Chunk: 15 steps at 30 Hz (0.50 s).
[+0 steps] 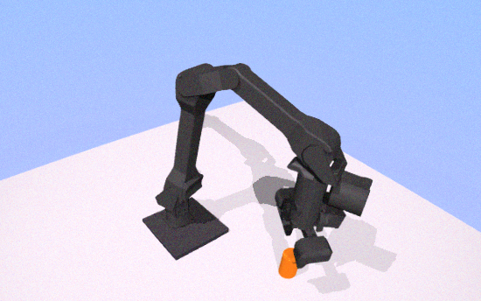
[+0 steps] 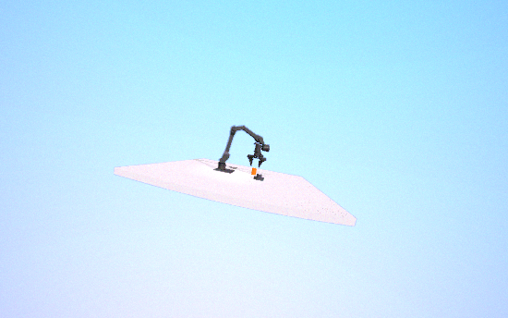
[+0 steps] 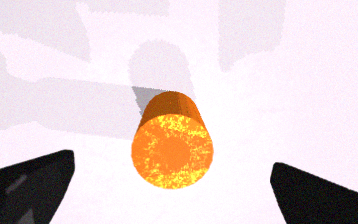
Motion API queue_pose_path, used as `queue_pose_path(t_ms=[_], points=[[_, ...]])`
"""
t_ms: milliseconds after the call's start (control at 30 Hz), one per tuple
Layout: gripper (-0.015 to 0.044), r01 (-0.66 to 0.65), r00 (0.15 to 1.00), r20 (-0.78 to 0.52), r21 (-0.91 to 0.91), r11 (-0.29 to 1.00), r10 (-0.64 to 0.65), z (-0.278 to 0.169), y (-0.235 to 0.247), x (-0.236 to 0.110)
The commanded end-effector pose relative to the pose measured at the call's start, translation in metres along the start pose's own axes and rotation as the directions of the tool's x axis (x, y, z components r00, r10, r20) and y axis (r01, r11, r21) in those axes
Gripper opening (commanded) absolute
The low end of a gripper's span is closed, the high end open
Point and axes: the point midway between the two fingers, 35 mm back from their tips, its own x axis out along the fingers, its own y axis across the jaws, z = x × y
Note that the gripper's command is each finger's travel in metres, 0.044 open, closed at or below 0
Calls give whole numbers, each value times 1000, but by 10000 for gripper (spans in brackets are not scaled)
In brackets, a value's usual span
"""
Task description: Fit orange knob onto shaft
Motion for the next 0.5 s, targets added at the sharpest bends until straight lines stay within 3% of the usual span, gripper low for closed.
queue_pose_path(t_ms=[0,467], points=[[440,-3,1000,2,-3,1000,4,1,0,7],[440,-4,1000,2,-3,1000,4,2,0,29]])
